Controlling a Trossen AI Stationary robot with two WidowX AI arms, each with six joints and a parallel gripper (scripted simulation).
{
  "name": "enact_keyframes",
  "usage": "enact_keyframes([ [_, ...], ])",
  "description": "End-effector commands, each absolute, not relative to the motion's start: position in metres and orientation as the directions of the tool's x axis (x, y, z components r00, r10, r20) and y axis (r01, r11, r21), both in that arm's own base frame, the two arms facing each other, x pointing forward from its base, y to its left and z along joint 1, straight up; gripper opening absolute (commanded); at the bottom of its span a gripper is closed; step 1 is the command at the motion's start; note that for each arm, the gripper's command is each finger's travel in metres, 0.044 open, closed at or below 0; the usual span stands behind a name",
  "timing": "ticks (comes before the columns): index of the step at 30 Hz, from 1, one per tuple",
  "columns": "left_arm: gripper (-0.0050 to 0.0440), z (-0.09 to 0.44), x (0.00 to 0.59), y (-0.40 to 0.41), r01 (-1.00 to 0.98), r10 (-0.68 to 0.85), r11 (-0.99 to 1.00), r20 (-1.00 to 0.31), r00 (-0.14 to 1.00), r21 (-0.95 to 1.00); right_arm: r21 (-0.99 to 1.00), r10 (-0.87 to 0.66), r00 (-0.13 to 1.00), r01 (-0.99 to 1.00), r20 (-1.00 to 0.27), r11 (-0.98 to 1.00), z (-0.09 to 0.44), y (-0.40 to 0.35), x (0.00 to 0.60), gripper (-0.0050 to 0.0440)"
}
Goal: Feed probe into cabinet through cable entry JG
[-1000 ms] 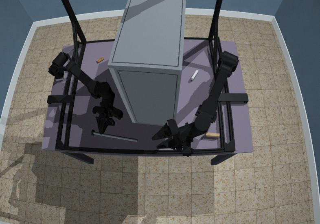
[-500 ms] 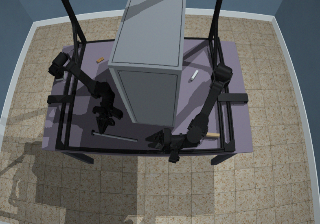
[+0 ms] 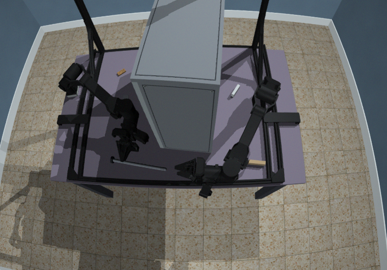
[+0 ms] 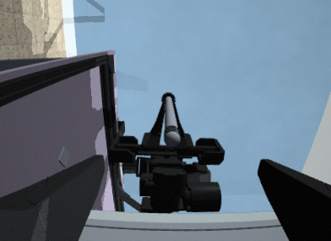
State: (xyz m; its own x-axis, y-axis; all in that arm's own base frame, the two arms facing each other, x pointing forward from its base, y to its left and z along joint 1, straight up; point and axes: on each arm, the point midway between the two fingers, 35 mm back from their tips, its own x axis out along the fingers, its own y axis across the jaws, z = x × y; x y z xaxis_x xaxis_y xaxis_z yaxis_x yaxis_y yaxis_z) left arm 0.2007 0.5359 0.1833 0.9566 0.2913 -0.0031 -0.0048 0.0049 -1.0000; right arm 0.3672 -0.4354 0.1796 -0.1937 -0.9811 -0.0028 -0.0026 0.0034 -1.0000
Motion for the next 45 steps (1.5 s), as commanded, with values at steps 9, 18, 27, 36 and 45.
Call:
enact_keyframes([
  [9,0.044,0.178,0.203,0.536,0.0,0.269,0.0,0.0,0.963,-1.0,-1.0,-0.981,-0.196,0.0,0.0,0.0,0.181,-0.436,0.368,0.0],
  [18,0.044,0.178,0.212,0.538,0.0,0.265,0.0,0.0,0.964,-1.0,-1.0,-0.981,-0.196,0.0,0.0,0.0,0.181,-0.436,0.368,0.0],
  [27,0.044,0.178,0.221,0.541,0.0,0.261,0.0,0.0,0.965,-1.0,-1.0,-0.981,-0.196,0.0,0.0,0.0,0.181,-0.436,0.368,0.0],
  [36,0.044,0.178,0.232,0.544,0.0,0.256,0.0,0.0,0.967,-1.0,-1.0,-0.981,-0.196,0.0,0.0,0.0,0.181,-0.436,0.368,0.0],
  [45,0.044,0.178,0.242,0.546,0.0,0.251,0.0,0.0,0.968,-1.0,-1.0,-0.981,-0.196,0.0,0.0,0.0,0.181,-0.436,0.368,0.0],
])
